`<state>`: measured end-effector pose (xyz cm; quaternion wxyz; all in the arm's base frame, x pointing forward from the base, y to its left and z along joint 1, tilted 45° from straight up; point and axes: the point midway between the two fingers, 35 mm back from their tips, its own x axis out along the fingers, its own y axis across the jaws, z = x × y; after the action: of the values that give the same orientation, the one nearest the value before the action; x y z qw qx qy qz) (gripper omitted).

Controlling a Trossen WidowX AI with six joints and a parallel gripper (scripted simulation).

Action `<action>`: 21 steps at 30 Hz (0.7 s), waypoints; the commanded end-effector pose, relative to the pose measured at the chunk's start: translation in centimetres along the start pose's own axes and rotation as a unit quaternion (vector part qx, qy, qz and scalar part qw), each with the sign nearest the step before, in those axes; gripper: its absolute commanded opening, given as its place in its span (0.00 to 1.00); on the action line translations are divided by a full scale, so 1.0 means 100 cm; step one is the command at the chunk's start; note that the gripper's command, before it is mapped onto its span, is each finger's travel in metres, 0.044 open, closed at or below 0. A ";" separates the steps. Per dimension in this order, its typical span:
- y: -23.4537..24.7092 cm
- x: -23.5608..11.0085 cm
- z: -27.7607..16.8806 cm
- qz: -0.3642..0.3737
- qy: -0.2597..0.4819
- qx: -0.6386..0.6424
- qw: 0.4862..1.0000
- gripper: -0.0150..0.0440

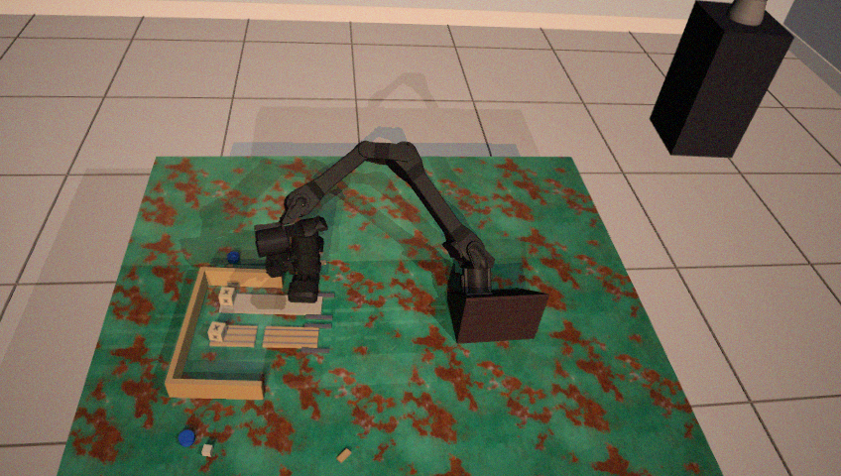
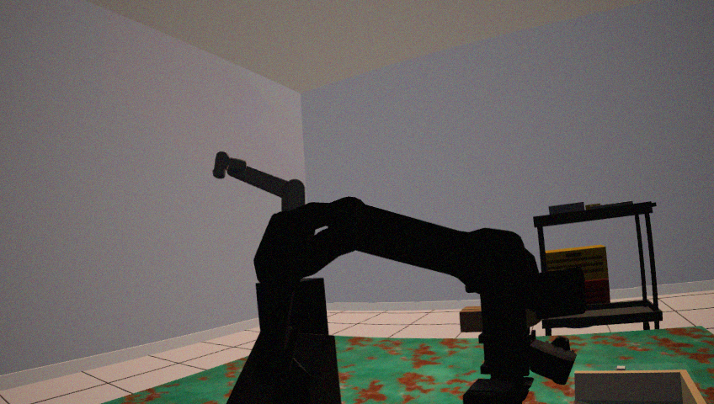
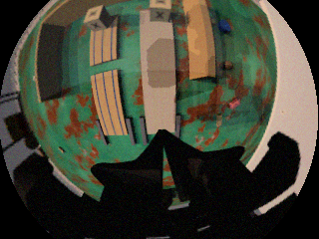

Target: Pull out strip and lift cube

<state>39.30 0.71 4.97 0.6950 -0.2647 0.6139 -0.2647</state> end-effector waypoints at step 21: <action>-0.003 0.041 -0.003 -0.002 0.002 -0.003 1.000 0.25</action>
<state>39.50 -1.83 2.59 0.6945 -0.2637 0.6152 -0.2638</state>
